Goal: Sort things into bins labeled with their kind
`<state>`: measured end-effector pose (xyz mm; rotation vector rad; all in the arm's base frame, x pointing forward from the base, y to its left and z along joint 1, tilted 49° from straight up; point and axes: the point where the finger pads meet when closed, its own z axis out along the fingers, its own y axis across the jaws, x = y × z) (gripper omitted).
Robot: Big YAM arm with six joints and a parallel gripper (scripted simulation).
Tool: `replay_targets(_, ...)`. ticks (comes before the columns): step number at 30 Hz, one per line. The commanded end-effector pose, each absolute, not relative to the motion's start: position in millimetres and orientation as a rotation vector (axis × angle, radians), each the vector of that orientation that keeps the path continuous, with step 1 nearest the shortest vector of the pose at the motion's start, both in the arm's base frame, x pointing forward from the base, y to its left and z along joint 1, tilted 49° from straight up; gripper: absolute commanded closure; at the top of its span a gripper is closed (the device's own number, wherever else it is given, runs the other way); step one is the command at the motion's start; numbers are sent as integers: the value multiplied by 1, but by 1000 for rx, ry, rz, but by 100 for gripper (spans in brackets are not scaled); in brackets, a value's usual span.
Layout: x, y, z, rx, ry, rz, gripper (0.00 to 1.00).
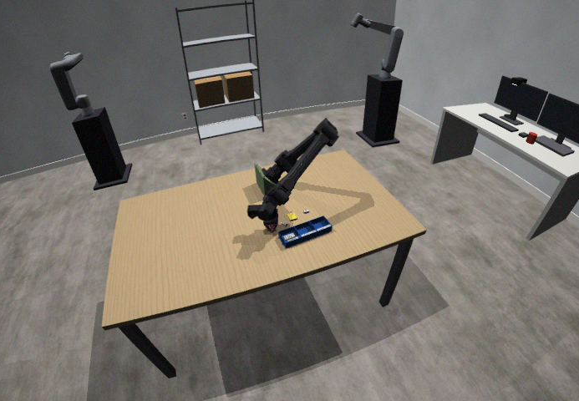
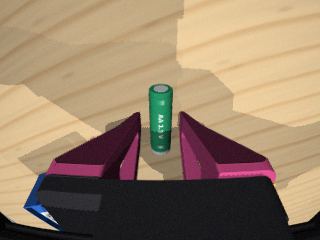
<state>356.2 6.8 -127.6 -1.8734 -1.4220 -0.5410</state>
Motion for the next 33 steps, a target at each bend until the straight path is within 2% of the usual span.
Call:
replay_targets(1,361,-5,-133,-1901,-1413,-562,72)
replay_targets(8,356,-3,-134,-1894,-1413,-557,72)
replay_targets(9,357,-4,-134,-1895,-1415,-559,91)
replay_targets(33,356,-3,-135,-1892,-1419,-560,91)
